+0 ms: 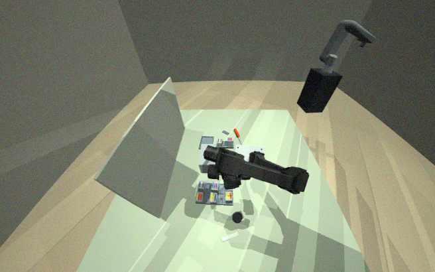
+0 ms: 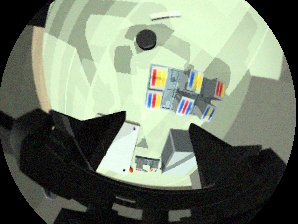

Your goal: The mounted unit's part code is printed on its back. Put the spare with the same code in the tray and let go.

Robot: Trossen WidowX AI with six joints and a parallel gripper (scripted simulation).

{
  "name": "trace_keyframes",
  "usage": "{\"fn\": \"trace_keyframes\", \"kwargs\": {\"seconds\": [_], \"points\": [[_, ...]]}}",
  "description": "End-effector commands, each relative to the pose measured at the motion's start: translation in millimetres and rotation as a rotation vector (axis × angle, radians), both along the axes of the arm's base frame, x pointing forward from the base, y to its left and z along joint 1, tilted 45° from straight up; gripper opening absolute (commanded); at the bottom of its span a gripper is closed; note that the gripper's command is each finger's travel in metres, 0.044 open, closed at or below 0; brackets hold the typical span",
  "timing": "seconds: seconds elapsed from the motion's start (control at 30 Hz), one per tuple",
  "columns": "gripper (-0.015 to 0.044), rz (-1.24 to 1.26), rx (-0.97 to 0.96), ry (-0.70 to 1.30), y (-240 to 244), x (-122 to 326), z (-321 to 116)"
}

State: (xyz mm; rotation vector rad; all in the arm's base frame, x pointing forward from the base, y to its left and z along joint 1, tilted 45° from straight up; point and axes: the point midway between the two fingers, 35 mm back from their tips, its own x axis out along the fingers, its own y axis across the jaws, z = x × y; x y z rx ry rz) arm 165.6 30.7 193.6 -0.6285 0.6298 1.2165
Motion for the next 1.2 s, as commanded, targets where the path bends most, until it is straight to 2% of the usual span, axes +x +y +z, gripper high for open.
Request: {"fn": "trace_keyframes", "kwargs": {"seconds": [0.0,0.13,0.17,1.17], "points": [[0.0414,0.014,0.001,-0.019,3,-3,-1],[0.0309,0.036,0.016,-0.011,17,-1,-19],[0.03,0.044,0.023,-0.009,22,0,-25],[0.03,0.054,0.016,-0.002,41,11,-51]]}}
